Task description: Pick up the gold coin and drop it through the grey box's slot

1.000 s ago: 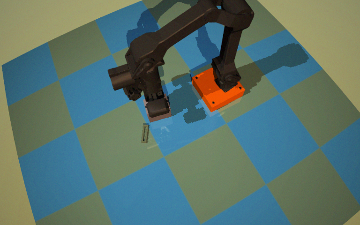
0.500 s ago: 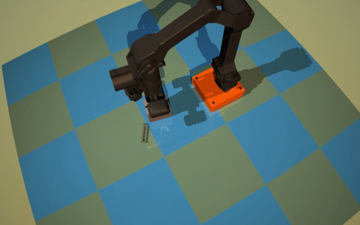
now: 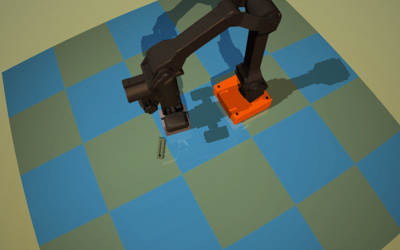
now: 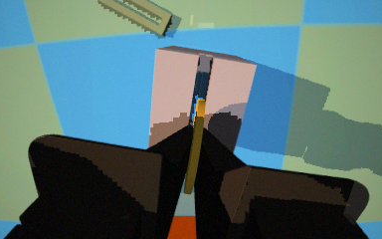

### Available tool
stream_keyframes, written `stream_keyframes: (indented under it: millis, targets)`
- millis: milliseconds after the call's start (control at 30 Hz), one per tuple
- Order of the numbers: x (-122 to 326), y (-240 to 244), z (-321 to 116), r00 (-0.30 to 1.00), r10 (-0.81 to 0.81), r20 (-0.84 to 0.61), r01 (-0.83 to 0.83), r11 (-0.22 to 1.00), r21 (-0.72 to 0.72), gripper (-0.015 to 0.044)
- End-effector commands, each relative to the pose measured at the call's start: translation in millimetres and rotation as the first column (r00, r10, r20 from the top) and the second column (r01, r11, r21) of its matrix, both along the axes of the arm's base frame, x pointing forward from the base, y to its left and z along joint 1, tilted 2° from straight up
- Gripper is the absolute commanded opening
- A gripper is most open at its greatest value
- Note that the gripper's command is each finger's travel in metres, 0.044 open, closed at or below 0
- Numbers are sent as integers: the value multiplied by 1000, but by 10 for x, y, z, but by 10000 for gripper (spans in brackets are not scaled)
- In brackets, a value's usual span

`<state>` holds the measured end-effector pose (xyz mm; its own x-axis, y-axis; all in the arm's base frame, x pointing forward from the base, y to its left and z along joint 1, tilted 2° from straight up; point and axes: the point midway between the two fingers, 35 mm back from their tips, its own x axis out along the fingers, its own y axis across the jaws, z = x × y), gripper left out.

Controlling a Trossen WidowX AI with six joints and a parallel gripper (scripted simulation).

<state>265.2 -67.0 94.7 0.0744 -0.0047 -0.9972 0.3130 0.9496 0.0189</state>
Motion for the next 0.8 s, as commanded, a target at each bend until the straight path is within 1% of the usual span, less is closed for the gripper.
stream_keyframes:
  millis: [0, 300, 500, 767]
  targets:
    - [-12, 4, -32, 1000, -2, -5, 2, 1000, 1, 0]
    - [-9, 4, -70, 1000, -2, -5, 2, 1000, 1, 0]
    - [-1, 1, -42, 1000, 0, 0, 0, 1000, 0, 157]
    - [-1, 1, -42, 1000, 0, 0, 0, 1000, 0, 161]
